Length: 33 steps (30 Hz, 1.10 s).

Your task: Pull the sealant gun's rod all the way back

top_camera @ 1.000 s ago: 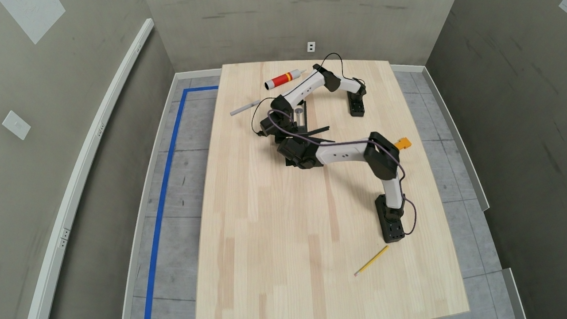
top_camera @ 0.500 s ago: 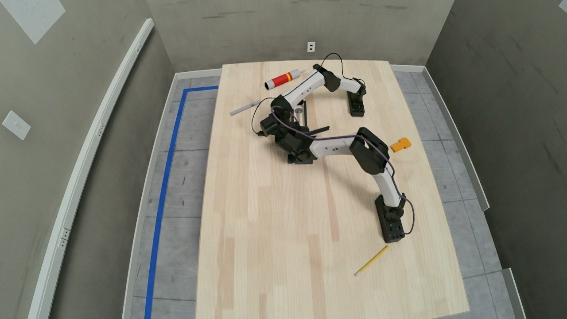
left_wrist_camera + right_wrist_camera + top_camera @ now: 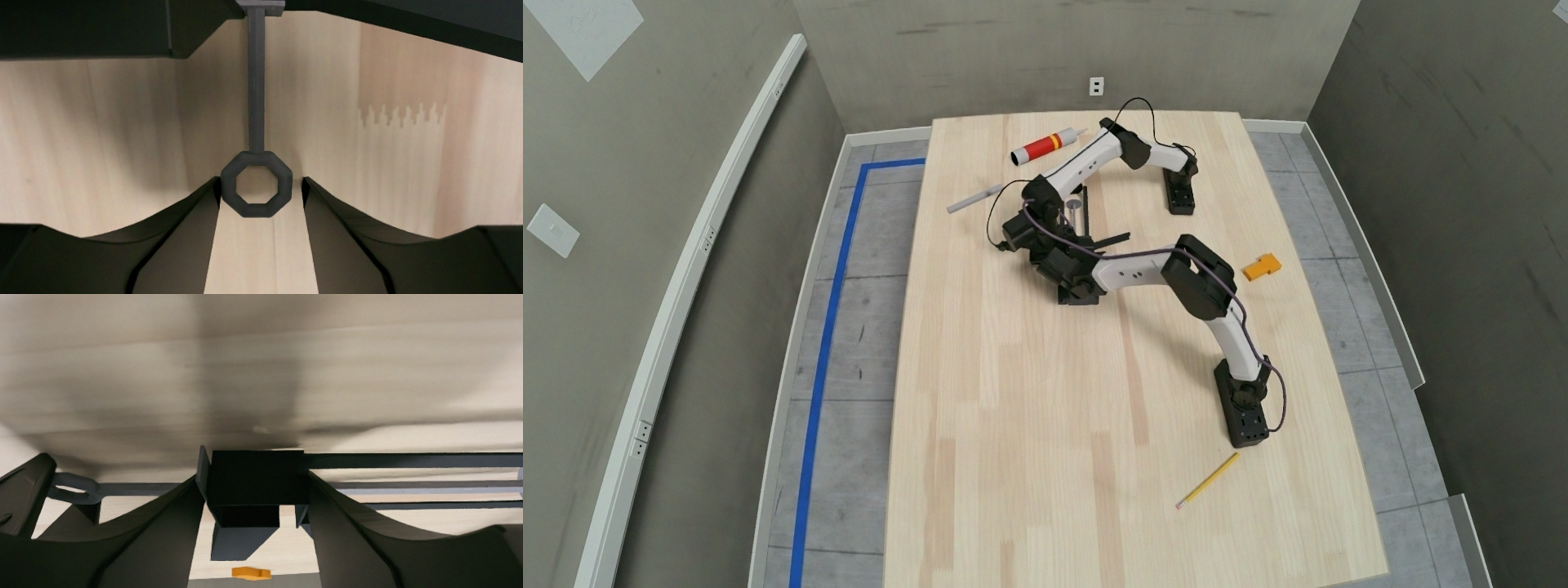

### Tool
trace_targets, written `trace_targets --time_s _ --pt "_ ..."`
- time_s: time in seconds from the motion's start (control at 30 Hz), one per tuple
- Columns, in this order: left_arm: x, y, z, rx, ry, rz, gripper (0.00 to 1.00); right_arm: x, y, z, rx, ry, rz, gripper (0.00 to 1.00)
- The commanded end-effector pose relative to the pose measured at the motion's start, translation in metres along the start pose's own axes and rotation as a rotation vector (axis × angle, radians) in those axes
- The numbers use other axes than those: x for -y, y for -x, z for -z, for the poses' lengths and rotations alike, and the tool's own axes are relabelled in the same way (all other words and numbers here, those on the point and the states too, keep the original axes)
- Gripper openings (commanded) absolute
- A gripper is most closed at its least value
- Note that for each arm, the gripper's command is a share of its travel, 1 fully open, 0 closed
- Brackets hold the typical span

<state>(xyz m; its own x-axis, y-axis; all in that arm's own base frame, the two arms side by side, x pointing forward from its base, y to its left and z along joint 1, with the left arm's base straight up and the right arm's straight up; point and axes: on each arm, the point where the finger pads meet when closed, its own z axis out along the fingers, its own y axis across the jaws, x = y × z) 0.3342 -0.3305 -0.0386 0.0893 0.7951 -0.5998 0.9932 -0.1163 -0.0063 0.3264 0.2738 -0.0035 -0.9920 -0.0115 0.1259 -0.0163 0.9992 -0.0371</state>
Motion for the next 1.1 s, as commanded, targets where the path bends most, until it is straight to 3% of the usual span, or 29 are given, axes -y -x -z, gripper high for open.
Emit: trace_targets --time_s 0.0,0.33,0.37,0.4,1.07 --pt "-0.007 0.002 -0.002 -0.001 0.025 -0.015 0.49 -0.001 0.0 0.006 0.014 0.006 -0.003 0.56" --pt "-0.005 0.001 -0.002 -0.005 0.019 -0.011 0.37 -0.001 0.0 0.006 0.014 0.006 -0.003 0.56" --pt "-0.005 0.002 -0.002 -0.004 0.02 -0.012 0.25 -0.001 0.0 0.006 0.014 0.006 -0.003 0.56" --pt "-0.005 0.002 -0.002 -0.004 0.02 -0.012 0.34 -0.001 0.0 0.006 0.014 0.006 -0.003 0.56" --pt "0.003 -0.021 0.002 -0.065 0.0 0.028 0.34 0.015 -0.002 0.005 -0.003 -0.05 -0.006 0.56"
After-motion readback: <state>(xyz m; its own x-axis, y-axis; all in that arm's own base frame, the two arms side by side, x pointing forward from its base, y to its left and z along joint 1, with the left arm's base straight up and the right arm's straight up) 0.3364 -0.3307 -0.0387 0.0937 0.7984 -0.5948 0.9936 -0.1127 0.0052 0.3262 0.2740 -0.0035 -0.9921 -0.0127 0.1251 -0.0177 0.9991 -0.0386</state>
